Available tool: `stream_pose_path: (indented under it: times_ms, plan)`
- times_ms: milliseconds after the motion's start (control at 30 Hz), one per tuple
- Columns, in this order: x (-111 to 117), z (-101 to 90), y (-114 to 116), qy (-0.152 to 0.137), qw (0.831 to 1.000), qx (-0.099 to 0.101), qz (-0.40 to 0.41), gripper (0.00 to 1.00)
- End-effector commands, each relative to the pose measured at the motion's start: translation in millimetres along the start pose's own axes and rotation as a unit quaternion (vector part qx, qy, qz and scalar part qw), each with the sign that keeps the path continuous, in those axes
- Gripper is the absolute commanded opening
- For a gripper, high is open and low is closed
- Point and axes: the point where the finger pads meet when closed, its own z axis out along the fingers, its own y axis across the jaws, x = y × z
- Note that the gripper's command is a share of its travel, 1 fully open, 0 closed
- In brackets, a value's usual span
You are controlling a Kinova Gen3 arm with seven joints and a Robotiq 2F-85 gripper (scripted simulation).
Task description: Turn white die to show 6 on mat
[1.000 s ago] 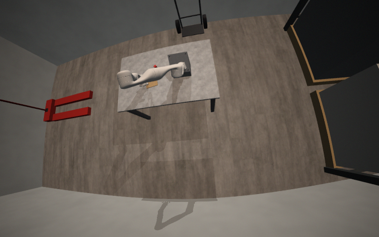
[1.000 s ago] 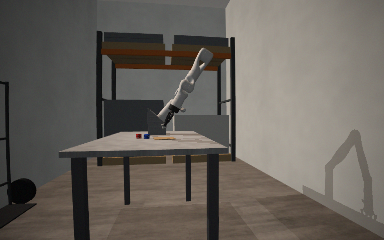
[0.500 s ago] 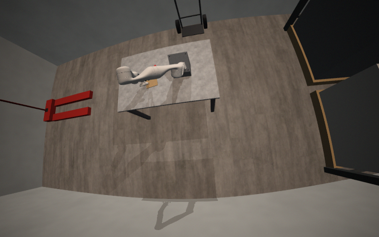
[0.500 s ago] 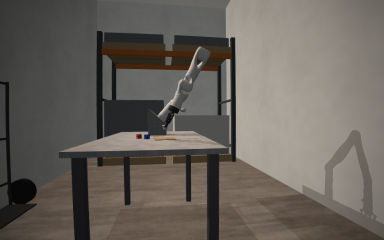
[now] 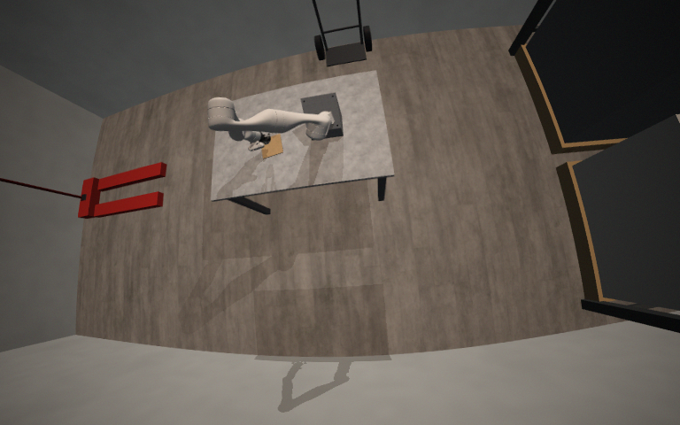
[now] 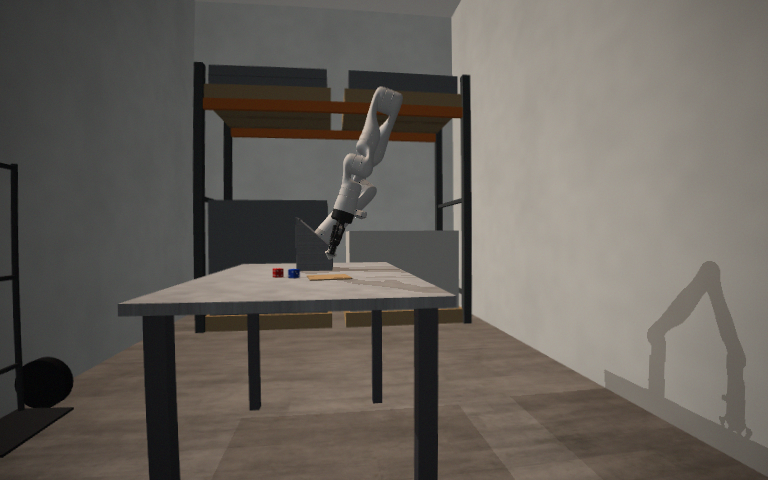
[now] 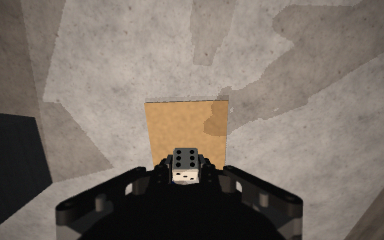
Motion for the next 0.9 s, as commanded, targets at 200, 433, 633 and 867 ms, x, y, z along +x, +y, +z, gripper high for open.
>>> stream_pose_path:
  times_ms: [200, 433, 633, 867]
  plan:
    - [-10.1, -4.1, 1.6, 0.022, 1.0, -0.009, 0.015, 0.26]
    - [-10.2, -3.9, 1.5, 0.024, 1.0, -0.009, 0.015, 0.26]
    - [-11.4, -0.9, -0.4, 0.059, 0.998, -0.003, 0.015, 0.26]
    - [-12.7, -1.6, 0.2, 0.129, 0.991, -0.006, 0.014, 0.26]
